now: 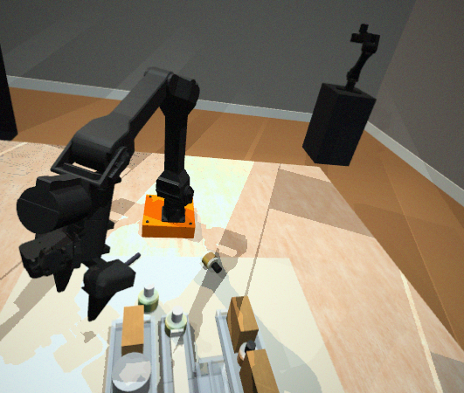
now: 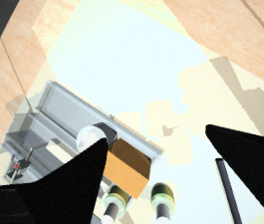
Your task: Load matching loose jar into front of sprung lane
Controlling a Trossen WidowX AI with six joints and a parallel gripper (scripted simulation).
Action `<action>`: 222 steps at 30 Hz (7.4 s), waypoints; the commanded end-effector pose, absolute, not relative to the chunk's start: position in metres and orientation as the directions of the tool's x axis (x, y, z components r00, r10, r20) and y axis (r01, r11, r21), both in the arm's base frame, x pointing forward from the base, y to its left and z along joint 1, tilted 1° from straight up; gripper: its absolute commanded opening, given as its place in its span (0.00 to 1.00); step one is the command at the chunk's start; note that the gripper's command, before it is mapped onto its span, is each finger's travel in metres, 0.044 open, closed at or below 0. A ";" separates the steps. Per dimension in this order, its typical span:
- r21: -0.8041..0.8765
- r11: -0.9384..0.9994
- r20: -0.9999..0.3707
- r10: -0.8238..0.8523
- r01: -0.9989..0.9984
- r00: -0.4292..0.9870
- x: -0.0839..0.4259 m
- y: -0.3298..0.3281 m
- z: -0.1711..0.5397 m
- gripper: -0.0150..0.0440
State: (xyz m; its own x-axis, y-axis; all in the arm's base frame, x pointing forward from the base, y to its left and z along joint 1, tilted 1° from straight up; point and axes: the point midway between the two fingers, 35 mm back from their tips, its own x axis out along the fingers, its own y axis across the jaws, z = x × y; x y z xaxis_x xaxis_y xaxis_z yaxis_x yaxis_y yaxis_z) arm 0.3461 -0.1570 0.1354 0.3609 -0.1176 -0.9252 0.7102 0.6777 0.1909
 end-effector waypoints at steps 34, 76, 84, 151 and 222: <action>0.010 1.000 -0.999 0.010 0.003 0.040 0.269 -0.050 0.055 1.00; 0.001 1.000 -0.999 0.001 -0.001 0.035 0.271 -0.058 0.043 0.25; 0.000 1.000 -0.999 0.000 -0.001 0.035 0.274 -0.060 0.088 0.25; 0.012 0.997 -0.999 0.015 -0.081 0.043 0.298 0.004 0.057 0.25; 0.012 0.997 -0.999 0.016 -0.081 0.046 0.333 0.006 0.063 0.25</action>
